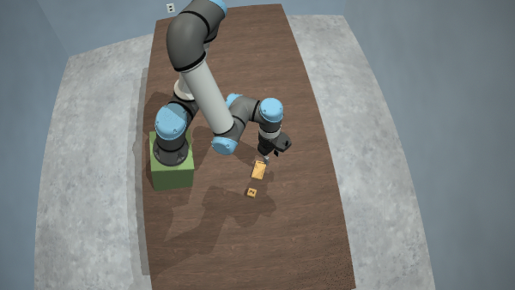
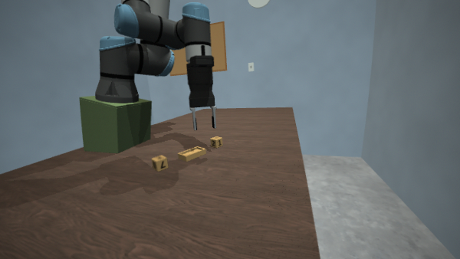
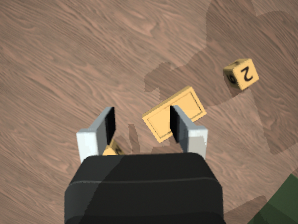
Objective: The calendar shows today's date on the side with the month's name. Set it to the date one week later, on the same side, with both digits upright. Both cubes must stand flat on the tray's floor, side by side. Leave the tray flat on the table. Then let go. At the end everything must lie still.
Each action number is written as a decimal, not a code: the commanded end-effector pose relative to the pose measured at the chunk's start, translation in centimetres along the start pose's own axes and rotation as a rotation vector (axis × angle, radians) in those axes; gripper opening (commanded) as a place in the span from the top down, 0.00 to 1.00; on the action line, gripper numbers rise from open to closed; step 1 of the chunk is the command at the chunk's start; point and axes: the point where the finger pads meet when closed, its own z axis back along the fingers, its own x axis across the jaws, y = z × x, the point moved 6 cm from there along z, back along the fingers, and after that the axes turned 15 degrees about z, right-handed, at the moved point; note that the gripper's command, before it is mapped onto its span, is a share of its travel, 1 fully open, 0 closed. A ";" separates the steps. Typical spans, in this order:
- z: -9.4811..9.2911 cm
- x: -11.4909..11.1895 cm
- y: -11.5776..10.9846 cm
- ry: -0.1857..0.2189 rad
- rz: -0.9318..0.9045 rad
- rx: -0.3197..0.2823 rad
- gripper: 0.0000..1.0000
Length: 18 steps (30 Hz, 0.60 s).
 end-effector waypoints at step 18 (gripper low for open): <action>0.1 -3.4 -3.0 0.008 -0.542 0.006 0.00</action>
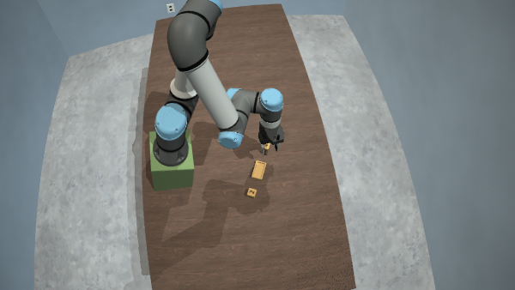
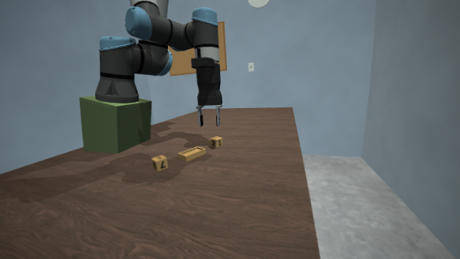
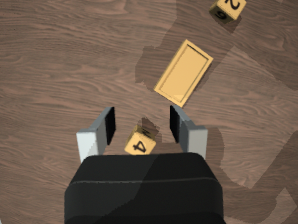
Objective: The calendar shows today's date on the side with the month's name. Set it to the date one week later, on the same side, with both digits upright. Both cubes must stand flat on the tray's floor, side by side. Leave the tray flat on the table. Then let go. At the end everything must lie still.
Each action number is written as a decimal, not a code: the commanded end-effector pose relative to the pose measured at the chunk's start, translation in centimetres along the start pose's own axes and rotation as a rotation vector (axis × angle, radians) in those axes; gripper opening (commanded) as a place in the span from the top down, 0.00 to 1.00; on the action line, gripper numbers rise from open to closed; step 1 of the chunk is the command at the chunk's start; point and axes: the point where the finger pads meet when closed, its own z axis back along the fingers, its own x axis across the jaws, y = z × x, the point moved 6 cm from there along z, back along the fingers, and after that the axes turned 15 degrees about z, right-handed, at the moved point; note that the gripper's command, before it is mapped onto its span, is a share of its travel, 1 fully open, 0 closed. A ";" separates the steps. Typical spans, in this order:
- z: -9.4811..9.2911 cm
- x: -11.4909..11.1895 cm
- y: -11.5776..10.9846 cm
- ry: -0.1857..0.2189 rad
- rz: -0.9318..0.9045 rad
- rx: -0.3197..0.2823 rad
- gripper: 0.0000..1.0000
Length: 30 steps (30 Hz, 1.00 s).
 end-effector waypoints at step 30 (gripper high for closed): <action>0.2 -1.5 -4.9 0.013 -0.516 0.000 0.00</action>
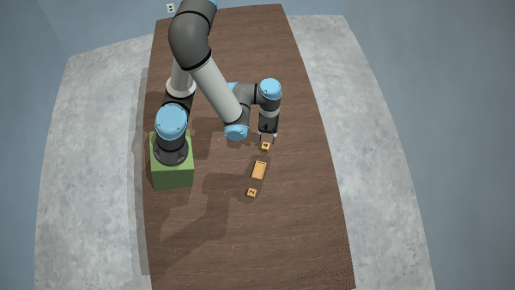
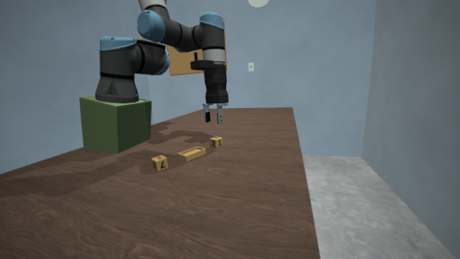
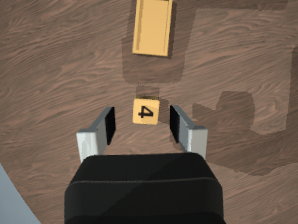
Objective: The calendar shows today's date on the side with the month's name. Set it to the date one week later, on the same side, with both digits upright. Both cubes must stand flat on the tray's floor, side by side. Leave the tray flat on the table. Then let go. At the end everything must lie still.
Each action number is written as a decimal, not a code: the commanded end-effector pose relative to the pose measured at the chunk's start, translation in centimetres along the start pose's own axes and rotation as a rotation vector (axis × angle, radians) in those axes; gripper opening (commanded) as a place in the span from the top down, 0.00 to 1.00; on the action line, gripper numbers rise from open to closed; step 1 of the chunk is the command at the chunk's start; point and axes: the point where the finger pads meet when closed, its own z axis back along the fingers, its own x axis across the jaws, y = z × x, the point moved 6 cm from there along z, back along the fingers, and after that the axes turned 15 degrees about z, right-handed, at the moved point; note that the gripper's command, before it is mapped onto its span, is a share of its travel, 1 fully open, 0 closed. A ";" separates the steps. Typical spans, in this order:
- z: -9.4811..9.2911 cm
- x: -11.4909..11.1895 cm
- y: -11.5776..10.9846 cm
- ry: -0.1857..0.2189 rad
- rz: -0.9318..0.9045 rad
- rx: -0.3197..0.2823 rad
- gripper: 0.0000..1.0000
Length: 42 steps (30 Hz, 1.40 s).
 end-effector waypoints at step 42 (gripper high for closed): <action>0.1 0.2 -1.1 0.004 -0.102 -0.001 0.10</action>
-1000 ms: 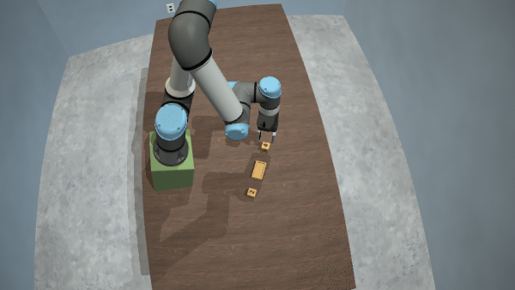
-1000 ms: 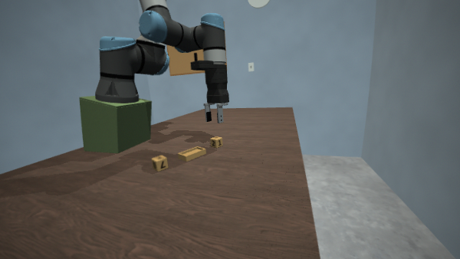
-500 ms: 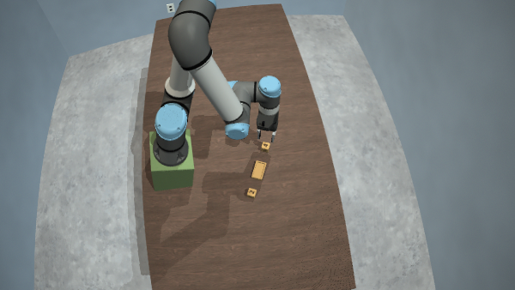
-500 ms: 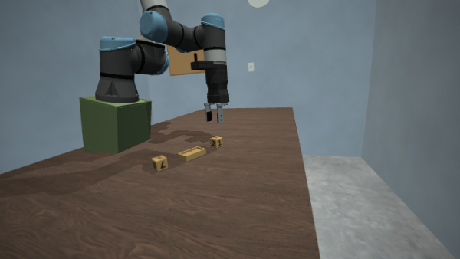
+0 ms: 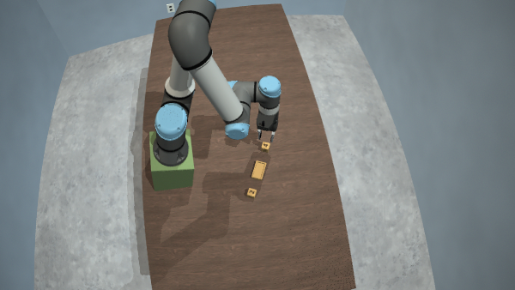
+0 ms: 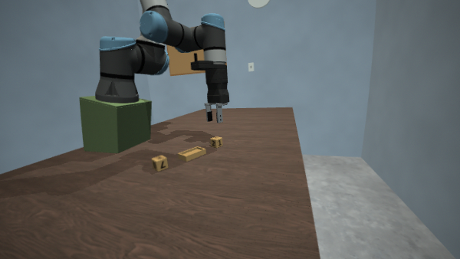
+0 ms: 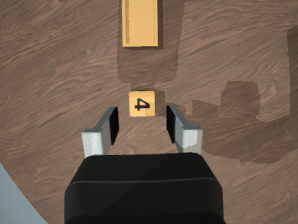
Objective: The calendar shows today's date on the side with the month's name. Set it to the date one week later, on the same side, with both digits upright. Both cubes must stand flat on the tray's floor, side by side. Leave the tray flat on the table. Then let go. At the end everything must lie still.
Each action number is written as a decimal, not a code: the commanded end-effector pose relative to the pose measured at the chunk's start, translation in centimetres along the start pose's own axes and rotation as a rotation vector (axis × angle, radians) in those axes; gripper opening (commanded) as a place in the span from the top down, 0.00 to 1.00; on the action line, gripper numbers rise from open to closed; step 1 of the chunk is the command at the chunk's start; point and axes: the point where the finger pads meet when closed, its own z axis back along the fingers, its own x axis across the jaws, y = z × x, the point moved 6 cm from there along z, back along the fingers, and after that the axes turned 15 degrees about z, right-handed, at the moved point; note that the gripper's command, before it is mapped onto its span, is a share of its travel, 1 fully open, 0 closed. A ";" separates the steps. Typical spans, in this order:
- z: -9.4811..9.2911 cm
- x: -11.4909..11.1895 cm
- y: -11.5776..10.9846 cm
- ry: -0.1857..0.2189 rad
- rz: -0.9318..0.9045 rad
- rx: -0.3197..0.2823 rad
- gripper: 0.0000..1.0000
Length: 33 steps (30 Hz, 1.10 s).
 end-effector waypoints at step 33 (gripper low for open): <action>-0.4 0.0 0.0 0.001 0.000 0.000 0.10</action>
